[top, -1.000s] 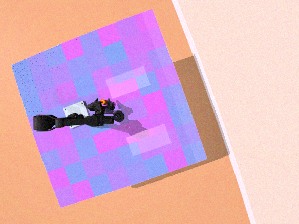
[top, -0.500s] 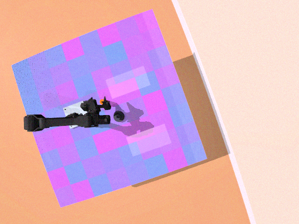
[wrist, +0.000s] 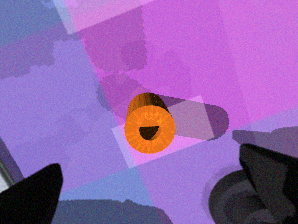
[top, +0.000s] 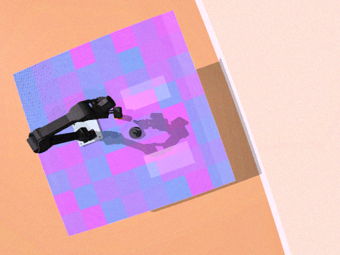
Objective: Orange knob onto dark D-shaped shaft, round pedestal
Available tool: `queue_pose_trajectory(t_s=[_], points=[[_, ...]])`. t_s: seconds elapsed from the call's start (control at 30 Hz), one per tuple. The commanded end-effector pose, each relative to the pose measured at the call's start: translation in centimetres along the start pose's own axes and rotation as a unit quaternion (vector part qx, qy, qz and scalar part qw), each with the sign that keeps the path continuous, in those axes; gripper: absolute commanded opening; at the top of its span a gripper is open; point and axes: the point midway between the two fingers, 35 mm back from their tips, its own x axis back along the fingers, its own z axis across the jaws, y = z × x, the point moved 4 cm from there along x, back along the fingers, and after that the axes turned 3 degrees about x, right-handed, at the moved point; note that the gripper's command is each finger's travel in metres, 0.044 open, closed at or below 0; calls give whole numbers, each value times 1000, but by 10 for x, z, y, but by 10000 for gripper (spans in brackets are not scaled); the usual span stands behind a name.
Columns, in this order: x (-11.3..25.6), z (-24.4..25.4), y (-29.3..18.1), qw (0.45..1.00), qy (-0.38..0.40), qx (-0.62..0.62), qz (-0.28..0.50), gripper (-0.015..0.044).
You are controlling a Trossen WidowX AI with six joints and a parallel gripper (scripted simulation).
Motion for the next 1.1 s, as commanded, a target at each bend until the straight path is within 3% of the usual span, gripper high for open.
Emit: queue_pose_trajectory(t_s=[0.0,0.23,0.4,0.53,0.7,1.07], points=[[3,0,-1,999,-10,-9,30,440],[3,0,-1,999,-10,-16,30,440],[3,0,-1,976,-16,-216,28,440],[3,0,-1,918,-21,-396,24,440],[2,0,-1,805,-26,-592,19,440],[2,0,-1,787,-26,-616,18,440]])
